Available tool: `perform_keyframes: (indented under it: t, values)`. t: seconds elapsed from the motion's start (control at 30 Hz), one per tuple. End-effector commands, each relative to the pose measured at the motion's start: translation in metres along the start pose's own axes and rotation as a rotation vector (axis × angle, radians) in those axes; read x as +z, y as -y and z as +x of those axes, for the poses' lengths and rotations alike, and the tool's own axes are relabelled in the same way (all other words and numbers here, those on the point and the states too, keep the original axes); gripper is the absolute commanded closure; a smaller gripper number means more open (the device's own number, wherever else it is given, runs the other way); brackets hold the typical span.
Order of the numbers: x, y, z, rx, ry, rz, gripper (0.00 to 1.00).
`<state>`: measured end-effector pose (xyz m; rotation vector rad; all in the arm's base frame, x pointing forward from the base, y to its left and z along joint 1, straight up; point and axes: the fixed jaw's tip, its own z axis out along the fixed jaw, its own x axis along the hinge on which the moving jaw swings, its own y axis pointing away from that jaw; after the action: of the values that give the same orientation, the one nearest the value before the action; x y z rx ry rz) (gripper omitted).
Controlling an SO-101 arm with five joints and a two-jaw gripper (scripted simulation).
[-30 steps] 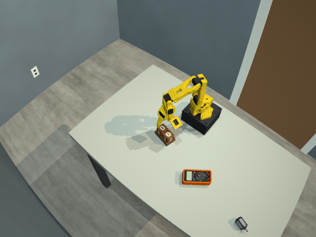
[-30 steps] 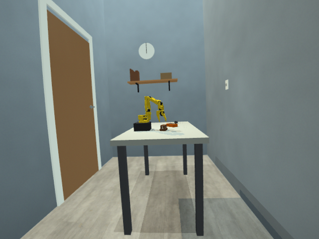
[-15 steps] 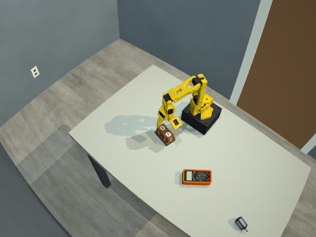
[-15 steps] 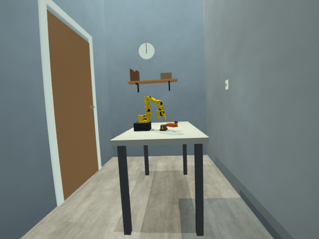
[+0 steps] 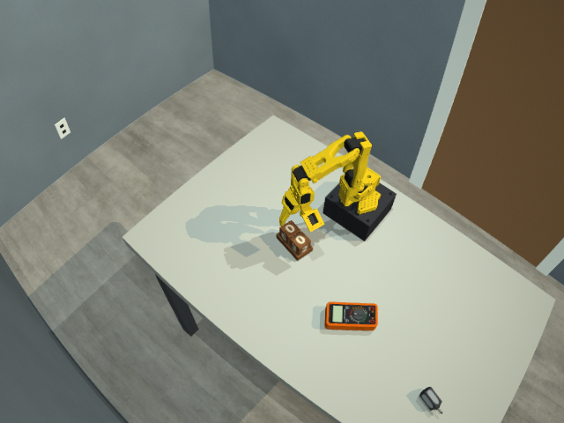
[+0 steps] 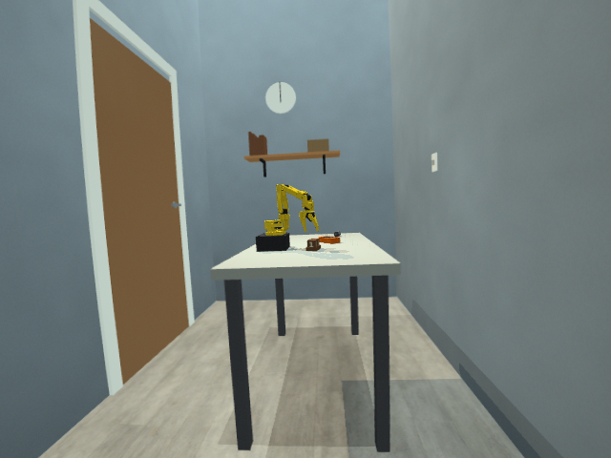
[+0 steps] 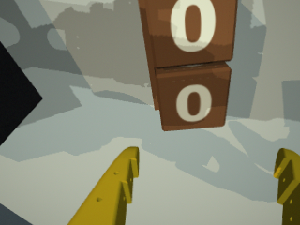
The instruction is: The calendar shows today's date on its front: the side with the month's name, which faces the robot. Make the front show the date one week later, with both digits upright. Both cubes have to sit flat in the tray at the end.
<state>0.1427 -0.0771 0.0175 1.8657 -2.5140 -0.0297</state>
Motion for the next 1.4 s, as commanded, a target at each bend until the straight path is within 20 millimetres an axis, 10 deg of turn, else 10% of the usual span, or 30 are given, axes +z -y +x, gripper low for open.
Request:
perform_keyframes:
  t: [0.0,1.37]
  values:
    - [-0.005,0.001,-0.005,0.052,-0.001,0.016,0.64]
    - [-0.036,-0.03,-0.068,1.102,0.005,0.016,0.64]
